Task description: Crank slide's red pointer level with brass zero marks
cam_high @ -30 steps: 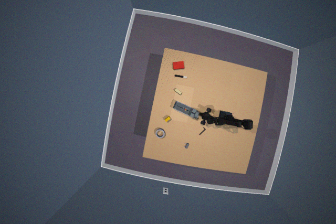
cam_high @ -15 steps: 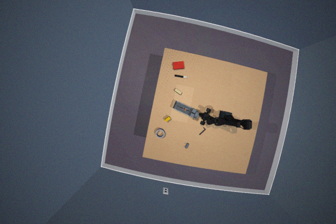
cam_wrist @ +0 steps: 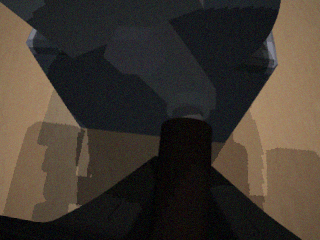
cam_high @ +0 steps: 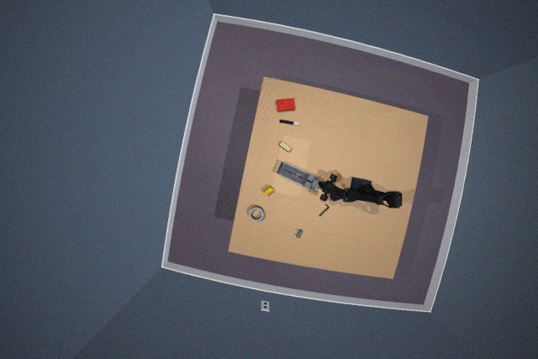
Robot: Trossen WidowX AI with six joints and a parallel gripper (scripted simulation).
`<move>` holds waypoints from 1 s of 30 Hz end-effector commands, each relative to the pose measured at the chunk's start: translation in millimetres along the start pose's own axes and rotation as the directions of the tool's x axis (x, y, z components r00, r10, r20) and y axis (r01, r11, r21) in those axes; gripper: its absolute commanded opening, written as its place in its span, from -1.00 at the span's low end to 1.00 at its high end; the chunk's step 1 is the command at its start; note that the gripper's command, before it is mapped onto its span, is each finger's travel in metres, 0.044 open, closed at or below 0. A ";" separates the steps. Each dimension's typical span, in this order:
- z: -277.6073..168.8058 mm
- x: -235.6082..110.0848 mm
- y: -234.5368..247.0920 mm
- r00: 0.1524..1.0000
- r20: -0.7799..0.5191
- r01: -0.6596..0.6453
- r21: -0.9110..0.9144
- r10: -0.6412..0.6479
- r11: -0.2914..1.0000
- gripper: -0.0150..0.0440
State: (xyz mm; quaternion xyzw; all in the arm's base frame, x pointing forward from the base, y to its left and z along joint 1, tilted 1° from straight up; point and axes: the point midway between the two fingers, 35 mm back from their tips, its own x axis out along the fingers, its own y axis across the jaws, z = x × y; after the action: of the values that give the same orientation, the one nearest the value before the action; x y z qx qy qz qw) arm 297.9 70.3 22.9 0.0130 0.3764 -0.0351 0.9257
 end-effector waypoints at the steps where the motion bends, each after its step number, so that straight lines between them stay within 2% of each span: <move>1: -1.3 1.4 3.0 1.000 -0.005 -0.007 -0.001 0.007 1.000 -0.49; 30: -1.1 0.9 1.9 1.000 -0.003 -0.002 -0.004 0.002 1.000 -0.49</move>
State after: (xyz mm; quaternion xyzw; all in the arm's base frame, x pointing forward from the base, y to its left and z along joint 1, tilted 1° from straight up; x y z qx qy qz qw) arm 297.9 72.3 21.4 0.0117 0.3778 -0.0334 0.9252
